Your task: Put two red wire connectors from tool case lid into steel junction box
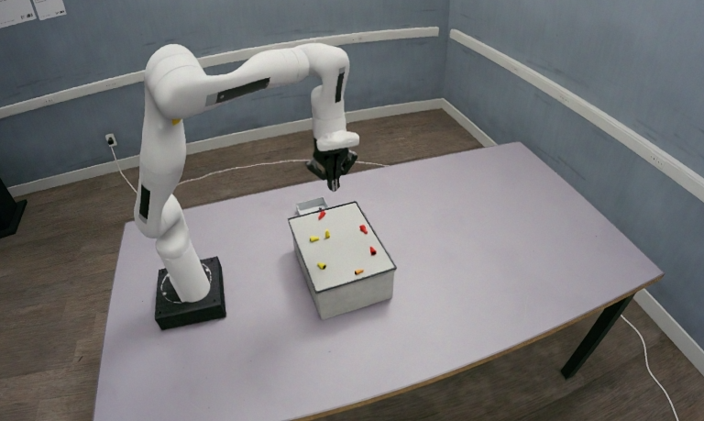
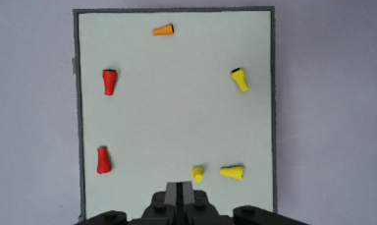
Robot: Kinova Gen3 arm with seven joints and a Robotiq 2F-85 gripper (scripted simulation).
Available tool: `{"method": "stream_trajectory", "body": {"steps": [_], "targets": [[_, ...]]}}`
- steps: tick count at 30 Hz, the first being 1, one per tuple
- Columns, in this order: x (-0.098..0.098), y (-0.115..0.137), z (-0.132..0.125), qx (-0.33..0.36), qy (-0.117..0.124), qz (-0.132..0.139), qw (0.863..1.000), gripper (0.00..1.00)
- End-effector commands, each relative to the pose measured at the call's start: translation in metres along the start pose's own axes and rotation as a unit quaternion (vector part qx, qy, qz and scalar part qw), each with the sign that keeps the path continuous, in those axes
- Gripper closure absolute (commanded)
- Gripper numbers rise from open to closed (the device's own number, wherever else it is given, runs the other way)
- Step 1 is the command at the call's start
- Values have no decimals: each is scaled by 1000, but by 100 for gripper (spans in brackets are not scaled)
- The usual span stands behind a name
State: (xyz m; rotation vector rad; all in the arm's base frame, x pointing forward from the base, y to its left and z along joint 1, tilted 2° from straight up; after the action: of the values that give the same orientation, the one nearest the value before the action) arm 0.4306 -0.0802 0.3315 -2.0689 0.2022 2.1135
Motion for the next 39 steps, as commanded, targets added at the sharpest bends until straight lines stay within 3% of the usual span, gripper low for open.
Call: {"method": "stream_trajectory", "body": {"steps": [1, 8, 9, 11, 15, 17, 18, 24, 35, 39], "targets": [[-1, 0, 0, 0, 1, 0, 1000, 90], [-1, 0, 0, 0, 1, 0, 1000, 90], [0, 0, 0, 0, 1, 0, 1000, 63], [8, -1, -8, -5, 1, -1, 1000, 63], [54, -8, -44, -33, 2, -4, 999, 63], [54, -8, -44, -33, 2, -4, 999, 63], [72, -12, -55, -43, 2, -4, 999, 63], [117, -24, -78, -69, 0, 0, 998, 63], [122, -25, -80, -71, 0, 0, 997, 63], [145, -25, -80, -71, 0, 0, 997, 63]]}}
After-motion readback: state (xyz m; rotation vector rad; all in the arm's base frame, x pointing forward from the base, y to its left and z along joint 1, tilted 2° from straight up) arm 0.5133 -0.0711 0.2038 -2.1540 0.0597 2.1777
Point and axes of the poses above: the point where the finger pads meet when closed, its own x axis out along the fingers, its own z axis across the jaws, y = z × x, the point moved 7 cm from there along -x, back along the fingers, and after that the axes turned 8 degrees about x, right-handed, at the moved point
